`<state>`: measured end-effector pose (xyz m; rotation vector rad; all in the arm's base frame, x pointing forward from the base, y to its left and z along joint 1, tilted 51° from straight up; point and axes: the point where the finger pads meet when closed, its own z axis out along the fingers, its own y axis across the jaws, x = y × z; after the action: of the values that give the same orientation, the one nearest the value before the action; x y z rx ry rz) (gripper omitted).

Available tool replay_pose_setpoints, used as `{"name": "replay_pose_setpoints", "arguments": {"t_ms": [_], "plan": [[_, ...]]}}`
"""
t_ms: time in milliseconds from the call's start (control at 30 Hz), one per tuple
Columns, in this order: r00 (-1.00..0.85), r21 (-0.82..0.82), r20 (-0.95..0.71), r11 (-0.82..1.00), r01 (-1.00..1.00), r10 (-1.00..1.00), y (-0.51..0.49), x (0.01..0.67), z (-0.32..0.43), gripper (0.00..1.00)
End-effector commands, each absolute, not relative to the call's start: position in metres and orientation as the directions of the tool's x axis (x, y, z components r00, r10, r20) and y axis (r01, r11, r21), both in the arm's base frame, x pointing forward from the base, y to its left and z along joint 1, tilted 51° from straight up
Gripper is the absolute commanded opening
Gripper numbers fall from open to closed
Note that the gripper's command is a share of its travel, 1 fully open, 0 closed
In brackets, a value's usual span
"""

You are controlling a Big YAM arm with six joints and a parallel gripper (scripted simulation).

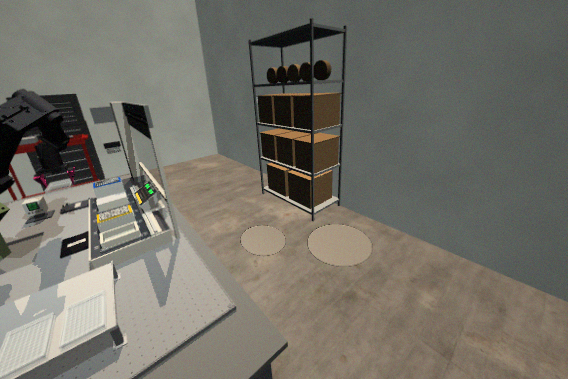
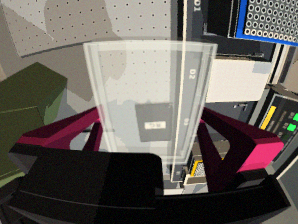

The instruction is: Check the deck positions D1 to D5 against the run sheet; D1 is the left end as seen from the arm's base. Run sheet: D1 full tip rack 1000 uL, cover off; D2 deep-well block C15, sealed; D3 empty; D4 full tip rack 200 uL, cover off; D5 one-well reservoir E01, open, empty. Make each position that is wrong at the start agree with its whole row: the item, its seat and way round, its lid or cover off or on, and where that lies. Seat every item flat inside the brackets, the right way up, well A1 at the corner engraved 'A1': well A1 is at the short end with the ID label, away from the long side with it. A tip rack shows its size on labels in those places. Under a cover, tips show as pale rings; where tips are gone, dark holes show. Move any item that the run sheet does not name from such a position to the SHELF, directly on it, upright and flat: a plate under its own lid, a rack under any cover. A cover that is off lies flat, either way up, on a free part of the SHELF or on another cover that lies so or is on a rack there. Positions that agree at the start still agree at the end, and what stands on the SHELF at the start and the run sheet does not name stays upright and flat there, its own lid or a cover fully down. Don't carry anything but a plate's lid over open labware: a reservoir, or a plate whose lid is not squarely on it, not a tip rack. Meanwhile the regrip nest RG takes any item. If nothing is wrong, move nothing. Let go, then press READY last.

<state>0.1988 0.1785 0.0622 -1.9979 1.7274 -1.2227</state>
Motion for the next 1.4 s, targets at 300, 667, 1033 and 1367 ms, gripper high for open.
{"name": "replay_pose_setpoints", "arguments": {"t_ms": [300, 667, 1033, 1367], "plan": [[-0.148, -0.701, 0.346, -0.151, -0.697, -0.926, 0.148, 0.201, 0.079, 0.00], [-0.167, -0.709, 0.327, -0.125, -0.694, -0.930, 0.099, 0.200, 0.105, 0.00], [-0.207, -0.725, 0.283, -0.068, -0.685, -0.936, 0.074, 0.199, 0.118, 0.00], [-0.302, -0.761, 0.172, 0.069, -0.645, -0.938, 0.040, 0.200, 0.139, 0.00]]}}
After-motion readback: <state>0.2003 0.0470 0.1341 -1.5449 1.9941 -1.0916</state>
